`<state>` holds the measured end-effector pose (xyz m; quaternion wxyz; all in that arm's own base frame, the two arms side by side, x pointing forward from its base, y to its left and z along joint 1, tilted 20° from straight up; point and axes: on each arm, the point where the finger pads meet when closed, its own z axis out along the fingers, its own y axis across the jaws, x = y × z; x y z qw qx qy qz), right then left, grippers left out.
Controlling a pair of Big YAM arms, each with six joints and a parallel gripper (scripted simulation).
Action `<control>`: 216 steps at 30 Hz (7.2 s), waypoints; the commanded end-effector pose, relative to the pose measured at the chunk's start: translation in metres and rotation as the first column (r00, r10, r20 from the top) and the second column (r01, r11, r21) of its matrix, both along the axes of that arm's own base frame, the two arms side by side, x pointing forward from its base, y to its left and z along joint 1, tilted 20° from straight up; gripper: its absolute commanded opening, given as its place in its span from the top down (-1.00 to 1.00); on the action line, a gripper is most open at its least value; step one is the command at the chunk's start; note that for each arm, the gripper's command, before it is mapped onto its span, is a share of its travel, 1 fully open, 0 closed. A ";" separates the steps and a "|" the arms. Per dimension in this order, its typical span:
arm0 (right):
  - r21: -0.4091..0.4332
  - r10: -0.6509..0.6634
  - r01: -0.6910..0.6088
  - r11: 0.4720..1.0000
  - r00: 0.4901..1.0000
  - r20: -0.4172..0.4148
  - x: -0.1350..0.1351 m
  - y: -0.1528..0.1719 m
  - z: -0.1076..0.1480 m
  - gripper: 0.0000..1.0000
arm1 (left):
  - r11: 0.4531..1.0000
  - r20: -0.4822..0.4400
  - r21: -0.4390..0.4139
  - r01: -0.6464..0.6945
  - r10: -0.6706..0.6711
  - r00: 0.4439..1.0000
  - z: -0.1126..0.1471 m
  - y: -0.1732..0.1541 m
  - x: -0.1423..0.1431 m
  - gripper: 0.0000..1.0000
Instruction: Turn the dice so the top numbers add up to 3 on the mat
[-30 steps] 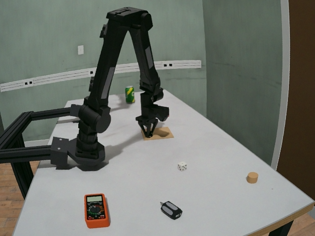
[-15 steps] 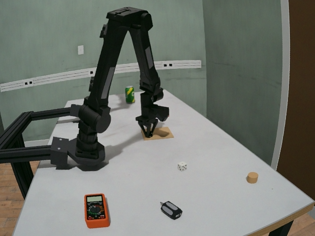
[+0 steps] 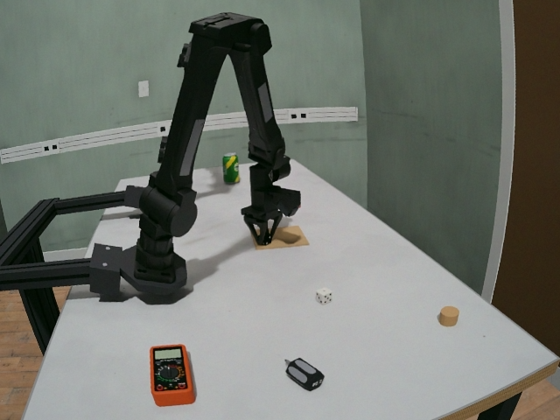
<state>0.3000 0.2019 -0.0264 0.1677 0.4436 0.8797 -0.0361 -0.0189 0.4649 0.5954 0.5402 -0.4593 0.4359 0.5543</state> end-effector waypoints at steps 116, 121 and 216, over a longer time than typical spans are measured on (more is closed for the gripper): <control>-0.110 0.890 -0.967 0.231 0.255 -0.377 0.082 0.183 0.108 -1.00 | 1.000 -0.013 0.004 -0.019 0.019 1.000 0.003 -0.006 -0.006 -1.00; -0.094 0.900 -0.989 0.116 0.145 -0.412 0.089 0.196 0.106 -1.00 | 1.000 -0.013 0.004 -0.019 0.019 1.000 0.003 -0.006 -0.006 -1.00; 0.240 0.292 -0.494 -0.836 -0.770 -0.567 0.152 0.309 0.069 0.21 | 1.000 -0.013 0.004 -0.019 0.019 1.000 0.003 -0.006 -0.006 -1.00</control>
